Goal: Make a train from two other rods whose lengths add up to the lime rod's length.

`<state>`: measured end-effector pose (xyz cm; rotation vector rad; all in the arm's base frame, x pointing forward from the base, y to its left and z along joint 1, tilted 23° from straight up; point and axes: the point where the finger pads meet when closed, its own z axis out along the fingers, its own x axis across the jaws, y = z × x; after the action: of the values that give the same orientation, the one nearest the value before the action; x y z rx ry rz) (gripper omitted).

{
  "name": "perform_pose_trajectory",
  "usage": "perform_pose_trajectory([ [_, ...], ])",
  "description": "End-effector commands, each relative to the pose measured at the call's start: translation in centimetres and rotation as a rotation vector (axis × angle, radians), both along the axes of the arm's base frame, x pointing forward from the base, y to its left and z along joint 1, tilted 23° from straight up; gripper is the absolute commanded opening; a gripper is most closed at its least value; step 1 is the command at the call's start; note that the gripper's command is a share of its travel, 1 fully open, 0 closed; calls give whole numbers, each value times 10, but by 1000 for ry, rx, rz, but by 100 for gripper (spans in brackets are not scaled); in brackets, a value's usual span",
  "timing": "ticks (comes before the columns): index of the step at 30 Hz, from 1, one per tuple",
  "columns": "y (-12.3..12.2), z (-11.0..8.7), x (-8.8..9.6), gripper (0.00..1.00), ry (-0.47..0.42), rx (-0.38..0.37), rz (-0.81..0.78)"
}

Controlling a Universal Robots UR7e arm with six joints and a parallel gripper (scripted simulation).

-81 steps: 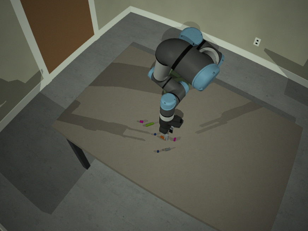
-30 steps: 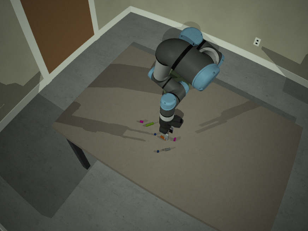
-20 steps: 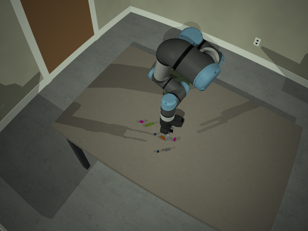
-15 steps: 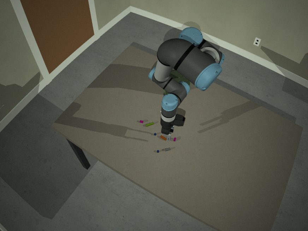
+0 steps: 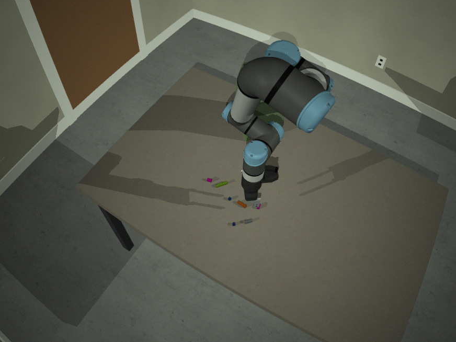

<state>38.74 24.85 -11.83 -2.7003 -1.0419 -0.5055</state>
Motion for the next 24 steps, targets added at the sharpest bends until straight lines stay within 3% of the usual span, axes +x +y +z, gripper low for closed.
perform_pose_trajectory([
  [1, 2, 1, -3, 100, -39, -28, 127],
  [24, 11, 4, -13, 100, -257, -197, 774],
])
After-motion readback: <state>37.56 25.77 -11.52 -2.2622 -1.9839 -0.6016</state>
